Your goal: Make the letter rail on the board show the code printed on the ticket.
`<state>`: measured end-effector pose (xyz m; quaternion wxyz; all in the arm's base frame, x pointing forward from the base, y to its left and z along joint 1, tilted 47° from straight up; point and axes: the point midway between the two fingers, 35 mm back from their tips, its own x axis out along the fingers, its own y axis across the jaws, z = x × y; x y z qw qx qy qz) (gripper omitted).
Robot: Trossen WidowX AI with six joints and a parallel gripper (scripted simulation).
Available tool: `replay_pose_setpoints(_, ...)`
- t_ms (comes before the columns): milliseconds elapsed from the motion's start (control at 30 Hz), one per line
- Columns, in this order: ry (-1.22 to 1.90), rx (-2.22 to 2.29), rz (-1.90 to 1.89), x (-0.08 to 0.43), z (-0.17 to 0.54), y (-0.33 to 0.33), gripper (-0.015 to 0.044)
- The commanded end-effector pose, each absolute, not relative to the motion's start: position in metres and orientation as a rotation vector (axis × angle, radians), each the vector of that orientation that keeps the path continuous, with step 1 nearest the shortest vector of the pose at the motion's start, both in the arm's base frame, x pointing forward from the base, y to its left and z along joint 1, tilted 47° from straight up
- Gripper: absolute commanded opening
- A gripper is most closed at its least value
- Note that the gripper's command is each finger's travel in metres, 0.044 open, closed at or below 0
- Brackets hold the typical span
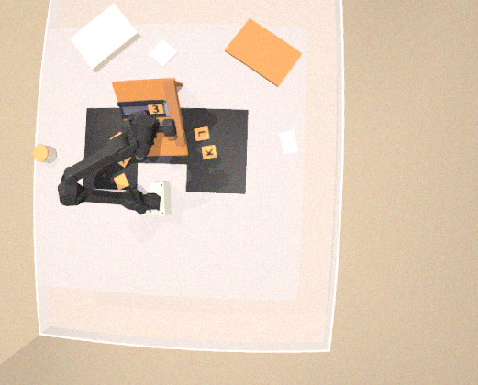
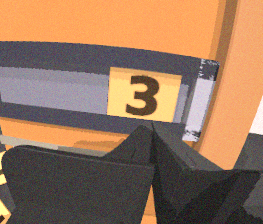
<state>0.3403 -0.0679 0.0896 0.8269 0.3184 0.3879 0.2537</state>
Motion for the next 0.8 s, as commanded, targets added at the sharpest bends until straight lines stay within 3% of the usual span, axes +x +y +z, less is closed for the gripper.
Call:
replay_pose_setpoints(0, 0.846, 0.672, 0.543, 0.343, 0.09, -0.068, 0.0)
replay_pose_setpoints(500, 1.36, 0.529, 0.755, 0.365, 0.119, -0.039, 0.0)
replay_pose_setpoints(767, 1.384, 0.52, 0.77, 0.364, 0.122, -0.037, 0.0)
